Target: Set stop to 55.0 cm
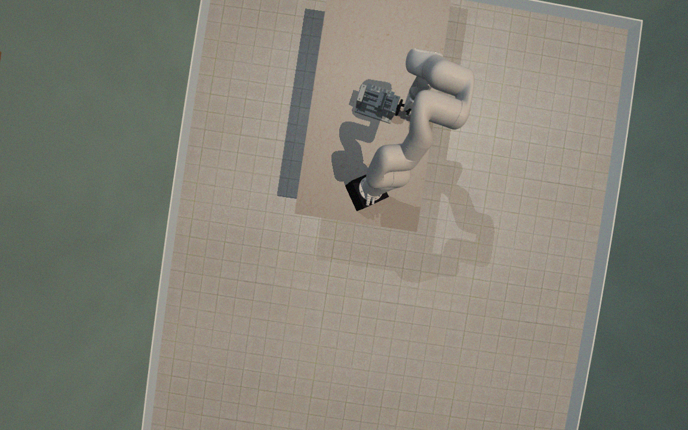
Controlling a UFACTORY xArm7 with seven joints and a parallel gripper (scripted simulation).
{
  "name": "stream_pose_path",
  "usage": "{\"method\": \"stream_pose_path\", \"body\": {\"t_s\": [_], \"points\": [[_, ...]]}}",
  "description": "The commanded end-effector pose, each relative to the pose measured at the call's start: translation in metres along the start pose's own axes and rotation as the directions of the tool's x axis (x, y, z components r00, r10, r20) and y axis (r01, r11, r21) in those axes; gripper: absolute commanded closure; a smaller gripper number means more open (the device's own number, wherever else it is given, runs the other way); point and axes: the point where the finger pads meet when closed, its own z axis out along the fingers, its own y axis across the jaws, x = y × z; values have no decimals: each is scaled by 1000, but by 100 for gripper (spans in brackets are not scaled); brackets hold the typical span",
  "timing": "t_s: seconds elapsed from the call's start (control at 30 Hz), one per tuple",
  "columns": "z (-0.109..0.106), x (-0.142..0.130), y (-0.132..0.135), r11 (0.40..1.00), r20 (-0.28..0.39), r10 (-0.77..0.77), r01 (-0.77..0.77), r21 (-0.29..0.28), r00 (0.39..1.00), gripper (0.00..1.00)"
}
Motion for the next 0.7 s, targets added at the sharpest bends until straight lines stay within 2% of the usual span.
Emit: {"method": "stream_pose_path", "body": {"t_s": [0.0,0.67], "points": [[-1,0,3,1000,0,0,0,3,1000,94],[3,0,19,1000,0,0,0,3,1000,94]]}}
